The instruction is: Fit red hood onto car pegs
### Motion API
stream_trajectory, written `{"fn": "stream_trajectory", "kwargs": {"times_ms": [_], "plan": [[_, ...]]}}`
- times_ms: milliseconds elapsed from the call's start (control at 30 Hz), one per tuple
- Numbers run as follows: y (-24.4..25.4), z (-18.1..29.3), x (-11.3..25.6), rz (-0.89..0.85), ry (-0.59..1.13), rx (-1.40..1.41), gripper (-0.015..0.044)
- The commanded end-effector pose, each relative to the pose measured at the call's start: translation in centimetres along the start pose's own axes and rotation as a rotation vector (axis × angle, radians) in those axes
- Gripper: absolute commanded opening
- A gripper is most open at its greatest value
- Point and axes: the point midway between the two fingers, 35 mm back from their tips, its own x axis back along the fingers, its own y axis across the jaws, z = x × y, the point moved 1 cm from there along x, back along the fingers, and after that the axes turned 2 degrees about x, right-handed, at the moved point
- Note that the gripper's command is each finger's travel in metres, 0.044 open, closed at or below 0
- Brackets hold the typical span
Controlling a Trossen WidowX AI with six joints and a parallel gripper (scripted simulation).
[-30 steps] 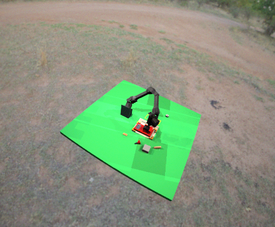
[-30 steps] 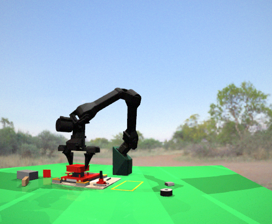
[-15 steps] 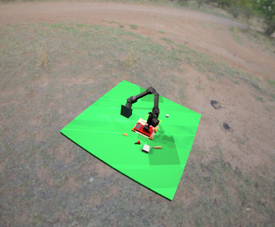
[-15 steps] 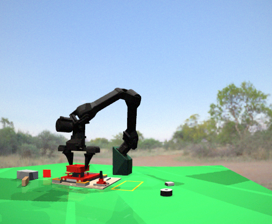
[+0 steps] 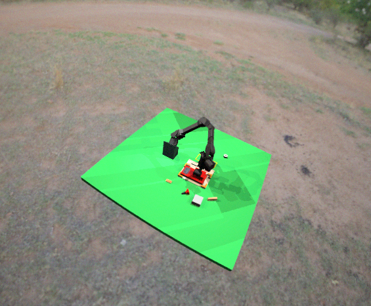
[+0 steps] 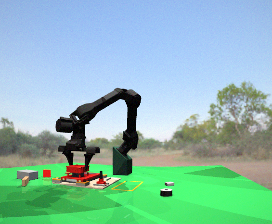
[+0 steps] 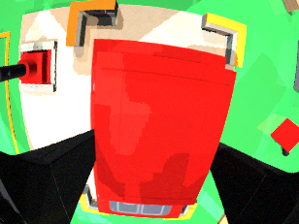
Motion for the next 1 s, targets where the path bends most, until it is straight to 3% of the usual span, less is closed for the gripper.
{"fn": "stream_trajectory", "kwargs": {"times_ms": [0, 967], "plan": [[0.0, 0.0, -0.2, -0.005, -0.003, -0.004, 0.0], [0.1, 0.0, -1.6, -0.005, -0.003, -0.004, 0.0]]}}
